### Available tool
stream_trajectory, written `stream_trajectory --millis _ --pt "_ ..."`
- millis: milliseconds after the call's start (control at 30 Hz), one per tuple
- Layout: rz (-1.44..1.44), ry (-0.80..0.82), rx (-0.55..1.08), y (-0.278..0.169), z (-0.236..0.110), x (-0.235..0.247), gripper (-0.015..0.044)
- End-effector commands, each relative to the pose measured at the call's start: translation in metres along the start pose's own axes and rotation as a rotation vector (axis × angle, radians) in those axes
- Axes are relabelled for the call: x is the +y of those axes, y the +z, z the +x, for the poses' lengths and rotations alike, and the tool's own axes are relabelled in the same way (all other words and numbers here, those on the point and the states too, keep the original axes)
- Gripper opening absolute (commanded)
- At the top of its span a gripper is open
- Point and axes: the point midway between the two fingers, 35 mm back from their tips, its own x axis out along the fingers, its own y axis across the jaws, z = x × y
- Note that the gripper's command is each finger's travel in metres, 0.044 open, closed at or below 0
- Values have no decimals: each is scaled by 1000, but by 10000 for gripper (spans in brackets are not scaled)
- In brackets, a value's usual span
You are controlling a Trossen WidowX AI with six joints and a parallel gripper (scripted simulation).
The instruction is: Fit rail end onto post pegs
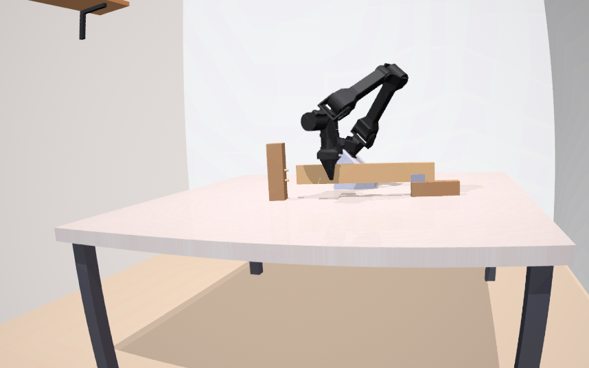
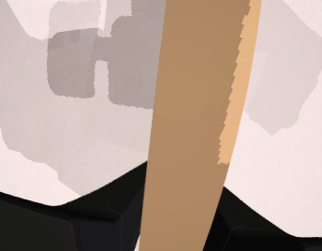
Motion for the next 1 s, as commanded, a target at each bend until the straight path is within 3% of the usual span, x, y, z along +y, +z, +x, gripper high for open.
stream_trajectory --millis 0,967 --pt "-3 -9 1 -2 -2 -3 0" --pt "-3 -9 2 -10 -2 -4 0"
